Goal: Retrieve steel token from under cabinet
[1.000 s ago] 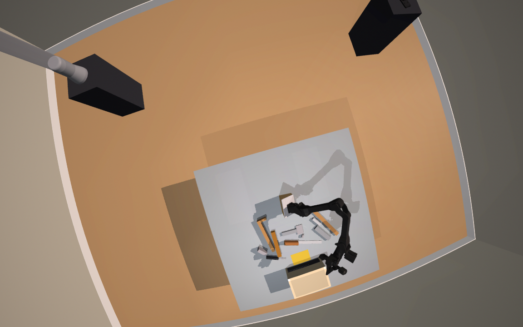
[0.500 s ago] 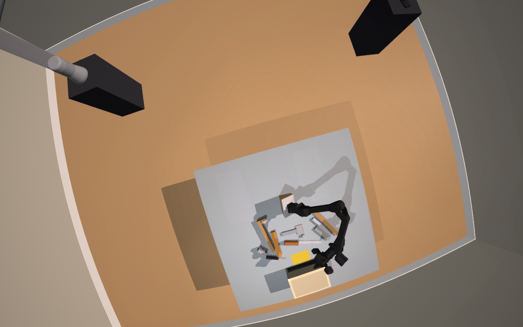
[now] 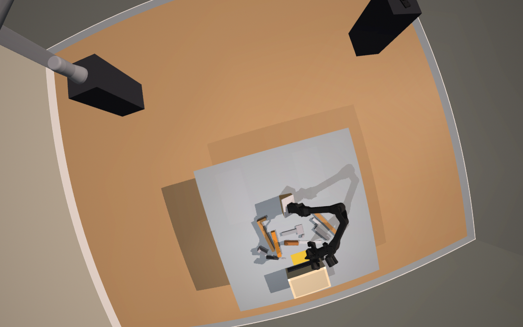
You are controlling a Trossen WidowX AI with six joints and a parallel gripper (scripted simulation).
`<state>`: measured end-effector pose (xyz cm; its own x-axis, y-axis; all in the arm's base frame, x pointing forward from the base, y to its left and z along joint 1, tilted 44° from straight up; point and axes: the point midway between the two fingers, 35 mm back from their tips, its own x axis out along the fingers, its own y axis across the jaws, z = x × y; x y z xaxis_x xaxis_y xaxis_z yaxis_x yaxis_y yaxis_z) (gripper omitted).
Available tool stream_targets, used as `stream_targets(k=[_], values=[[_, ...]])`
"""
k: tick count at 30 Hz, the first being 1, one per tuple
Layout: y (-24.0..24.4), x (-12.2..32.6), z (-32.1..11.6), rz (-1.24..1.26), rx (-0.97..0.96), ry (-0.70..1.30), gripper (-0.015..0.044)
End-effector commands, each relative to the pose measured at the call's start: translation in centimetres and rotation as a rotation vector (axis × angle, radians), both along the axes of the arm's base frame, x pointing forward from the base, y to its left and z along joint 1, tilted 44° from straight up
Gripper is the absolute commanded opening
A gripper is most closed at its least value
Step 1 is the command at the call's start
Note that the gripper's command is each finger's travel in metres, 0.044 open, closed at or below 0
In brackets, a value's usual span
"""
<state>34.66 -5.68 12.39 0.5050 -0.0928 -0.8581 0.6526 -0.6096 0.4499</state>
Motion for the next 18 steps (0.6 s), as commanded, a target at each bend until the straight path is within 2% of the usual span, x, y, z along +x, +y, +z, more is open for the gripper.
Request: stream_targets(k=[1, 18], values=[[0.6, -1.4, -1.8, -0.032, 0.1, 0.071, 0.0], [3.3, -7.0, -6.2, -0.229, 0.499, 0.346, 0.0]])
